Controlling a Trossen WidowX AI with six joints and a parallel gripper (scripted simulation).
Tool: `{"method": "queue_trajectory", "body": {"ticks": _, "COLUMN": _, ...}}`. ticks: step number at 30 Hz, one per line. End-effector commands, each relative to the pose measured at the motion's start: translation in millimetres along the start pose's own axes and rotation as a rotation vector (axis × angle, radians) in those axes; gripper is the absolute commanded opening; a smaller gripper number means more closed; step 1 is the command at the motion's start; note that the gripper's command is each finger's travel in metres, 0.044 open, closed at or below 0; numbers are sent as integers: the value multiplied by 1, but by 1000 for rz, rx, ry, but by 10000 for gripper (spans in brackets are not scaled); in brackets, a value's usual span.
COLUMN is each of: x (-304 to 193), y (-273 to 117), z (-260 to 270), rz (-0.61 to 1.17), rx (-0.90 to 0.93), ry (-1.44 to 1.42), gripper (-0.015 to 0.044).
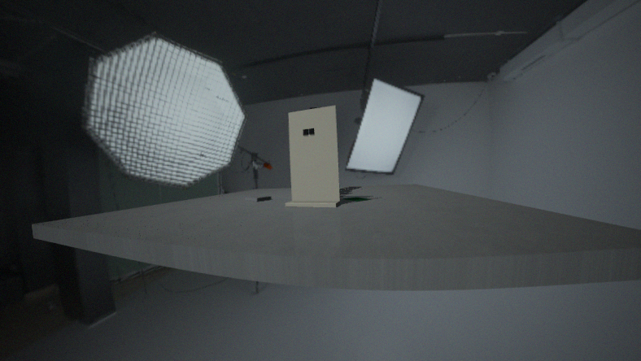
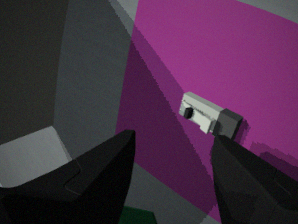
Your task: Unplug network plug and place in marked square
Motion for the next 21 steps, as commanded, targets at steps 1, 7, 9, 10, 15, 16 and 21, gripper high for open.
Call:
{"method": "queue_trajectory", "body": {"ticks": 1, "x": 0, "y": -3, "z": -1, "rz": 0, "rx": -2, "ry": 2, "gripper": 156}}
{"method": "queue_trajectory", "body": {"ticks": 7, "x": 0, "y": -6, "z": 1, "rz": 1, "rx": -2, "ry": 2, "gripper": 156}}
{"method": "queue_trajectory", "body": {"ticks": 9, "x": -1, "y": -8, "z": 2, "rz": 1, "rx": -2, "ry": 2, "gripper": 156}}
{"method": "queue_trajectory", "body": {"ticks": 10, "x": -1, "y": -9, "z": 3, "rz": 1, "rx": -2, "ry": 2, "gripper": 156}}
{"method": "queue_trajectory", "body": {"ticks": 15, "x": -2, "y": -13, "z": 7, "rz": 1, "rx": -2, "ry": 2, "gripper": 156}}
{"method": "queue_trajectory", "body": {"ticks": 16, "x": -2, "y": -13, "z": 8, "rz": 1, "rx": -2, "ry": 2, "gripper": 156}}
{"method": "queue_trajectory", "body": {"ticks": 21, "x": -3, "y": -18, "z": 11, "rz": 1, "rx": -1, "ry": 2, "gripper": 156}}
Point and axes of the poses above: the point midway between the two fingers, 35 mm back from their tips, its own y axis out along the fingers, its own z axis across the jaws, x = y × z, the point moved 2 cm from there along -y, back along the fingers, and after that the axes turned 14 degrees about y, right-handed, at the moved point
